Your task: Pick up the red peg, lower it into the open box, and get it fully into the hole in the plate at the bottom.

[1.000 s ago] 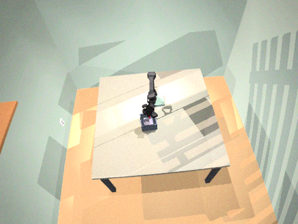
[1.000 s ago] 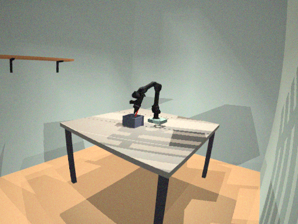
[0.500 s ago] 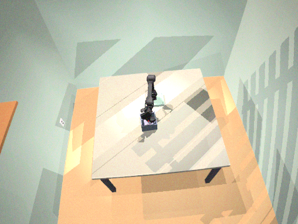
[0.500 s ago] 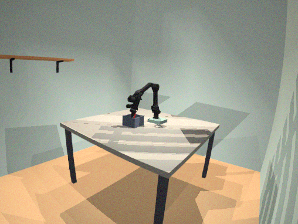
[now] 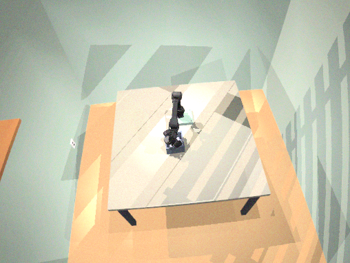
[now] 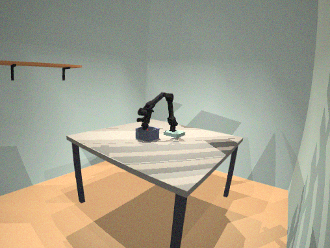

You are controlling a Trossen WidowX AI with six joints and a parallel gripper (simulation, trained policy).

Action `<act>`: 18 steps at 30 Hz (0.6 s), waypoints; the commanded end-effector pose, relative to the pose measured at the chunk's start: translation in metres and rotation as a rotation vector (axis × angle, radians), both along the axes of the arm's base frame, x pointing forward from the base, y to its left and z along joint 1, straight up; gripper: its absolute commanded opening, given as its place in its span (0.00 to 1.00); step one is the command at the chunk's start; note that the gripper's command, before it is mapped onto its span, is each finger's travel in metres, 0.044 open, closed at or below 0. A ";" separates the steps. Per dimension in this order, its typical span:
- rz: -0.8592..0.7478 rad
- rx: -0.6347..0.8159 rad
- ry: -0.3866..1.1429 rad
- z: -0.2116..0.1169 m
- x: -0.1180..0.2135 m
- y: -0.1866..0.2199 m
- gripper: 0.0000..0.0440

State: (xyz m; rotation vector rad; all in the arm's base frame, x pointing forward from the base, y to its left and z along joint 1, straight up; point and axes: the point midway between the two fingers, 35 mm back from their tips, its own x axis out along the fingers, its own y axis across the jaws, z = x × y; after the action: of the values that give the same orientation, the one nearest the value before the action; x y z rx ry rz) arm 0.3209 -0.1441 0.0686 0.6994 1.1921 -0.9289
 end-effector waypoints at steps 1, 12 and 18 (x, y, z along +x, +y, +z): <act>0.015 0.008 0.002 0.001 0.007 -0.004 0.25; 0.033 0.031 0.020 0.001 0.017 -0.019 0.19; 0.036 0.047 0.032 0.000 0.019 -0.029 0.16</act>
State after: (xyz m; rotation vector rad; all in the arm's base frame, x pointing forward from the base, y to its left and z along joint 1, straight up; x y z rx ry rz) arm 0.3376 -0.1680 0.0682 0.7002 1.2486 -0.8939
